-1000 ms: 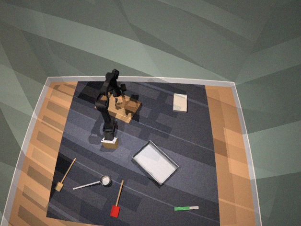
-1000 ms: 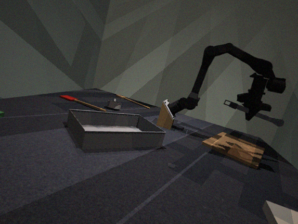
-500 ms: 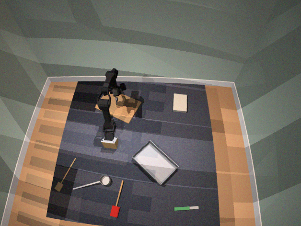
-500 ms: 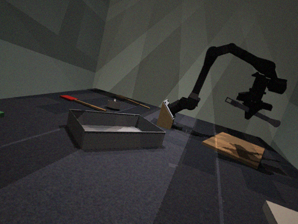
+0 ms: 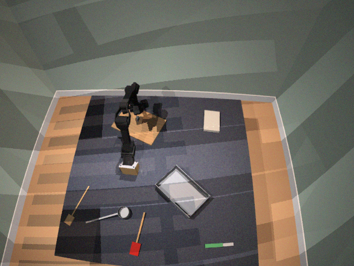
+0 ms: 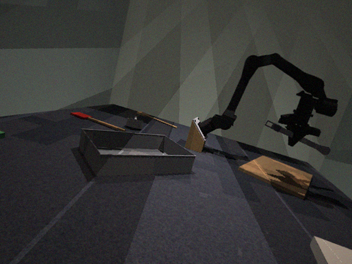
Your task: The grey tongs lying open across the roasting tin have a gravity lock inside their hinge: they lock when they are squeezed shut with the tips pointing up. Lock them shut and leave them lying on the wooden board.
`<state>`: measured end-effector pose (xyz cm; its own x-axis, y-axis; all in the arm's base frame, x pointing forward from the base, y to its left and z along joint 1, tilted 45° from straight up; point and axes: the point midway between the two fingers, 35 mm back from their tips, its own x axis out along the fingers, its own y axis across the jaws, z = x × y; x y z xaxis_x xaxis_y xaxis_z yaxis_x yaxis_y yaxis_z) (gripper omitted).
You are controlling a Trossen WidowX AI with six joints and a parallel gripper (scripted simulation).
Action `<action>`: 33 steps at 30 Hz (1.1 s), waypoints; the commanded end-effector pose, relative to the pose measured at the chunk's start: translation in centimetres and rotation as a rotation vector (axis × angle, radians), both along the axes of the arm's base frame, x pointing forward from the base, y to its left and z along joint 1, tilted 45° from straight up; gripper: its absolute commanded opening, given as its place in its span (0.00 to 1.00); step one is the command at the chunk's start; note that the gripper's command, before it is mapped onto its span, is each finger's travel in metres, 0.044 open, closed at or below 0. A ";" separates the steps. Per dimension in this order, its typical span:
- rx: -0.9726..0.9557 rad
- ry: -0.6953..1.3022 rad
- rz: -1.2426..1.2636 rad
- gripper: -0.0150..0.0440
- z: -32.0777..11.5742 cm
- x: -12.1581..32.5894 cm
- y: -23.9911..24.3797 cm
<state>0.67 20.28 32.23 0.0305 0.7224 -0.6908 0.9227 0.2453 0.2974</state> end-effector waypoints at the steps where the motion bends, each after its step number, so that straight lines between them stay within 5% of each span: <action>1: 0.001 -0.006 0.002 0.00 -0.3 0.1 0.5; 33: 0.001 -0.006 0.002 0.00 -4.0 0.2 4.3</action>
